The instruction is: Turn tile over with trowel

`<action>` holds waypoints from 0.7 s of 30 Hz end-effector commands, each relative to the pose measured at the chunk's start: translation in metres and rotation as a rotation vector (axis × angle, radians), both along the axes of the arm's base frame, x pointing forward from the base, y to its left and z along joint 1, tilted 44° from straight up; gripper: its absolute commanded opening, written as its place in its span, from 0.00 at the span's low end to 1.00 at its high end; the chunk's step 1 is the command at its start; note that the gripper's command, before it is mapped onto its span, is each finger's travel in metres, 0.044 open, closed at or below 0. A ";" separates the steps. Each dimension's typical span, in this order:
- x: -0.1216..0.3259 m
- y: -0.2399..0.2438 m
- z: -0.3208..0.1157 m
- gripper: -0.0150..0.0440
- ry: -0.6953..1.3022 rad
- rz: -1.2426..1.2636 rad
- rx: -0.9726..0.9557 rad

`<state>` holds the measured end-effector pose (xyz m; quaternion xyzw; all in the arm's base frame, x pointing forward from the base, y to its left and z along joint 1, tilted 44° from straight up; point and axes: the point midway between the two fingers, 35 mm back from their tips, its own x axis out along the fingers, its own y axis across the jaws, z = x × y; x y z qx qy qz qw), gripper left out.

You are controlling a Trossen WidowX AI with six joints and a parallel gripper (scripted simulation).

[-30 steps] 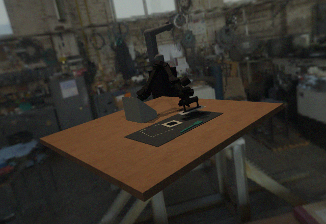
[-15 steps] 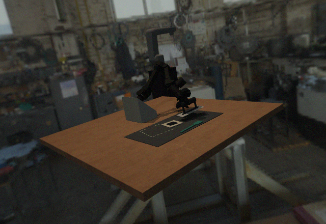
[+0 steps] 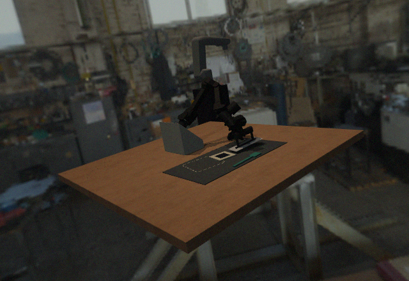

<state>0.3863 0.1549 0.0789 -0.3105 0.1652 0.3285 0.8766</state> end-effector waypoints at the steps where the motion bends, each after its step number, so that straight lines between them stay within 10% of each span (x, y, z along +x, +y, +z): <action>1: 0.001 0.001 -0.005 0.25 -0.003 -0.017 0.002; 21: 0.001 -0.004 -0.025 0.25 -0.003 -0.017 0.001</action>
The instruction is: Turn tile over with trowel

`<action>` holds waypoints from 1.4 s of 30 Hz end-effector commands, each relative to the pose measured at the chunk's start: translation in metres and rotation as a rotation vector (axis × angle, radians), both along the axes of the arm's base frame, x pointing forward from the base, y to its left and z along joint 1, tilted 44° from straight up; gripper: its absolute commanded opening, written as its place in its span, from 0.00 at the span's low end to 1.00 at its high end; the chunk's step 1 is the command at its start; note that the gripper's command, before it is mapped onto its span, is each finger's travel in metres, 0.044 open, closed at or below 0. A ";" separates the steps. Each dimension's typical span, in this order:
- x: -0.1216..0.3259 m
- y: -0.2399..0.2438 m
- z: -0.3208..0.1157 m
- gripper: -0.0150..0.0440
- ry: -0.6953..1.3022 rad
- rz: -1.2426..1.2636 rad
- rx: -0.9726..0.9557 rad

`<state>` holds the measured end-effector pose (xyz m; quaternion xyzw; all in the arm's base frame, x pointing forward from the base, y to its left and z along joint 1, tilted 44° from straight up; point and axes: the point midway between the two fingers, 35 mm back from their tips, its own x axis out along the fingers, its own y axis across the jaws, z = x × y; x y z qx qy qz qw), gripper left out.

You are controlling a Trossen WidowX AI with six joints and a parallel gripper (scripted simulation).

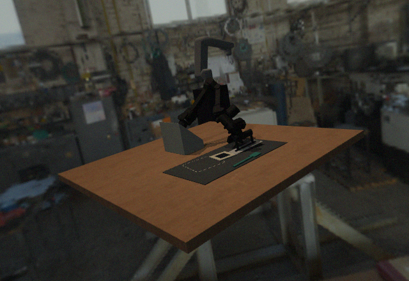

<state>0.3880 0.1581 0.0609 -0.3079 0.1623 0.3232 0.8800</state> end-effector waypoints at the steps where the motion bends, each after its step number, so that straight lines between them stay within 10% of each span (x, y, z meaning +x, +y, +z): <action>1: -0.001 -0.009 -0.008 0.25 0.005 -0.006 -0.006; 42: -0.004 -0.043 -0.017 0.25 0.007 0.003 -0.111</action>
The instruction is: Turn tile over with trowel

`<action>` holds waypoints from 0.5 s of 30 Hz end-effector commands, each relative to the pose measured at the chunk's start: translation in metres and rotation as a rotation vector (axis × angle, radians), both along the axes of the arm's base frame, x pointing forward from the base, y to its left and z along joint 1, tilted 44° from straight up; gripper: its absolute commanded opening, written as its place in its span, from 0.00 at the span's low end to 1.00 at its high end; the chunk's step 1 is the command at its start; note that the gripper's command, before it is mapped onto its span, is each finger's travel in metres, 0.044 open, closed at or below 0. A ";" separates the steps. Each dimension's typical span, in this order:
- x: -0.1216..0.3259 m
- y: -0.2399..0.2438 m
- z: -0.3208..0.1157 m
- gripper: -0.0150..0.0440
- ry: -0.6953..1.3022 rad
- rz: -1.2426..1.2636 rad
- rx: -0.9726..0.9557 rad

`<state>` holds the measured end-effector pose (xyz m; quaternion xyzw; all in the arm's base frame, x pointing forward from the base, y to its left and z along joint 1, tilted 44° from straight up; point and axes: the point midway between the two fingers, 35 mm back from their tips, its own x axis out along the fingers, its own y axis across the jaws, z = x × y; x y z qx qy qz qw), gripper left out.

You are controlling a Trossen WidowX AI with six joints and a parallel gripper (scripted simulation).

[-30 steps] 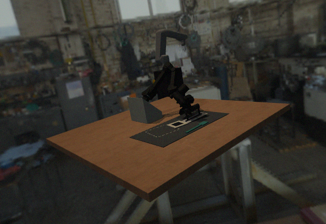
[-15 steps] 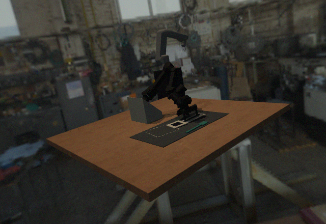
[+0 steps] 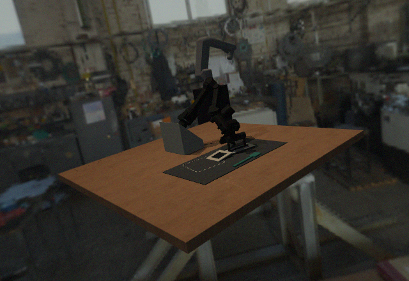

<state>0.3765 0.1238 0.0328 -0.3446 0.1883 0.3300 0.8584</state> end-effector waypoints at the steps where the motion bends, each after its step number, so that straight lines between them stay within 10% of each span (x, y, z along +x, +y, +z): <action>1: 0.007 -0.011 0.012 0.25 -0.027 -0.017 -0.019; 15: 0.007 -0.037 0.018 0.25 -0.027 -0.017 -0.020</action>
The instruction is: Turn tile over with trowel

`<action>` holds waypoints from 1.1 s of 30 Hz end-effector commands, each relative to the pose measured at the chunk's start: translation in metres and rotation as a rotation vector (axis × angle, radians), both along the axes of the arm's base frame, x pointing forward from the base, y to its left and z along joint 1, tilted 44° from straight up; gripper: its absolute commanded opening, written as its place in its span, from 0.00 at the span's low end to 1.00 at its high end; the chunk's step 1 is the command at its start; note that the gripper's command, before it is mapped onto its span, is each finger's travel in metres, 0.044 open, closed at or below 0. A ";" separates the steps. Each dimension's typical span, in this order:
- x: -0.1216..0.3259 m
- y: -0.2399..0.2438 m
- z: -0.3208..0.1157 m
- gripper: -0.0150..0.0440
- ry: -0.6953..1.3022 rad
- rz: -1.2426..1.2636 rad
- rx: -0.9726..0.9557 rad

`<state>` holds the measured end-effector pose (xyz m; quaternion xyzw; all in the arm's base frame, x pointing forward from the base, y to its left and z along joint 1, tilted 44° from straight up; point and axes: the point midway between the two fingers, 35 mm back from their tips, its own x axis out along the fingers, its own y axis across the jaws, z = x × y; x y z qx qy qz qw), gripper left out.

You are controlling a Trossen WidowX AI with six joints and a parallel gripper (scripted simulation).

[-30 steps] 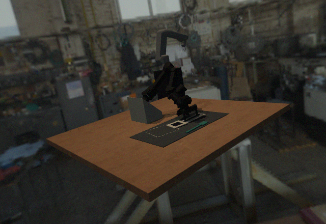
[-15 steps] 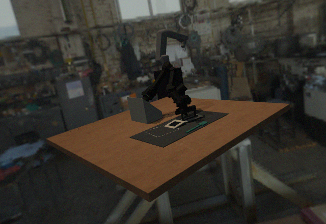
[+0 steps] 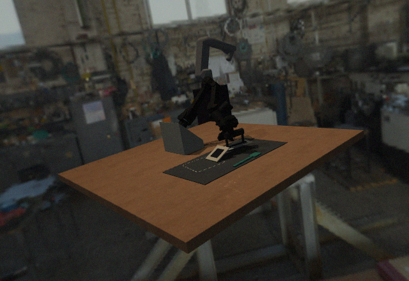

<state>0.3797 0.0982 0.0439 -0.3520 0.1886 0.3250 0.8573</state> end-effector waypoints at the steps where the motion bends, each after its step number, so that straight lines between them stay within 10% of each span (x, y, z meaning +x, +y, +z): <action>1: 0.004 -0.013 0.007 0.25 -0.020 -0.012 -0.005; 33: 0.000 -0.067 -0.016 0.25 -0.020 -0.012 -0.009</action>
